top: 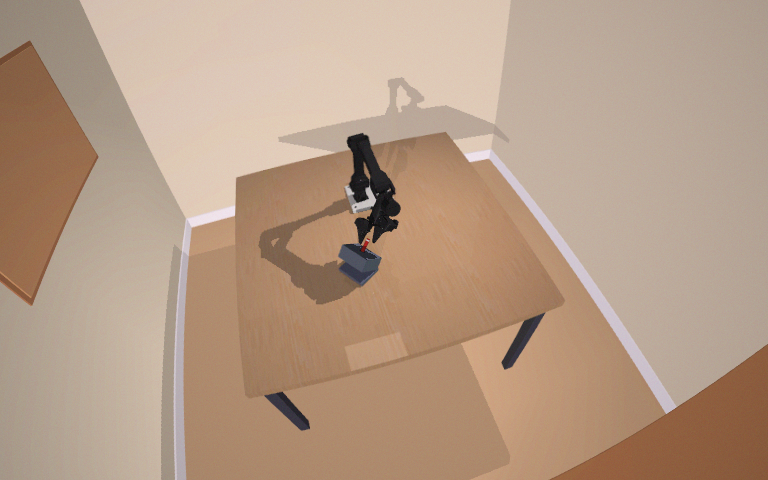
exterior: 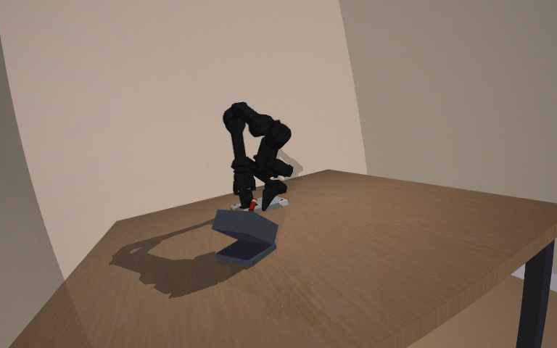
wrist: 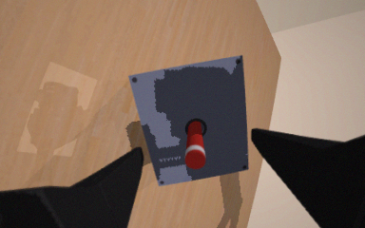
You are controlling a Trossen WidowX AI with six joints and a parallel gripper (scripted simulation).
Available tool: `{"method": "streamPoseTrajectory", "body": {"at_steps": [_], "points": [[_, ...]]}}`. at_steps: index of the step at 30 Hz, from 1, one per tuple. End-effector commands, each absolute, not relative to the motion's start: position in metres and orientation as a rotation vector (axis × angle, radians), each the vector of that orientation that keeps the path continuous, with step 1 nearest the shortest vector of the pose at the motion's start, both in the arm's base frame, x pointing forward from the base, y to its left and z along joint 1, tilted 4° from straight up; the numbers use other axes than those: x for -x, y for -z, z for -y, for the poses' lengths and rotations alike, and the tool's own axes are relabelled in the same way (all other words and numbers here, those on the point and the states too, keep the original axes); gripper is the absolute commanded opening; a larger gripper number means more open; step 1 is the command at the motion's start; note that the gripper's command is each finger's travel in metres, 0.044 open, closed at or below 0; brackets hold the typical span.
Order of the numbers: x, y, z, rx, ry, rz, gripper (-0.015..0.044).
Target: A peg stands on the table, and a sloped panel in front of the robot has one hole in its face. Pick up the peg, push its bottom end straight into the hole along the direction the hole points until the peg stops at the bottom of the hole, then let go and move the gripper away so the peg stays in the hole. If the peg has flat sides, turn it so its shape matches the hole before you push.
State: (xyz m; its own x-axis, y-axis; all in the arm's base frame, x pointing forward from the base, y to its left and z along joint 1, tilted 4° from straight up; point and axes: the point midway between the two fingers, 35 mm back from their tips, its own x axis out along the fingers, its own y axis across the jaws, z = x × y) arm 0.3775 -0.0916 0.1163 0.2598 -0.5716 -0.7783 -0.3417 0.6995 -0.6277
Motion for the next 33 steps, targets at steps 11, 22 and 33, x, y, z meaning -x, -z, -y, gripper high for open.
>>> {"method": "streamPoseTrajectory", "body": {"at_steps": [11, 22, 33], "points": [[-0.372, -0.143, 0.072, 0.841, 0.187, -1.338, 0.044], [-0.366, -0.161, 0.056, 0.842, 0.183, -1.34, 0.044], [-0.36, -0.172, 0.043, 0.844, 0.181, -1.341, 0.044]]}}
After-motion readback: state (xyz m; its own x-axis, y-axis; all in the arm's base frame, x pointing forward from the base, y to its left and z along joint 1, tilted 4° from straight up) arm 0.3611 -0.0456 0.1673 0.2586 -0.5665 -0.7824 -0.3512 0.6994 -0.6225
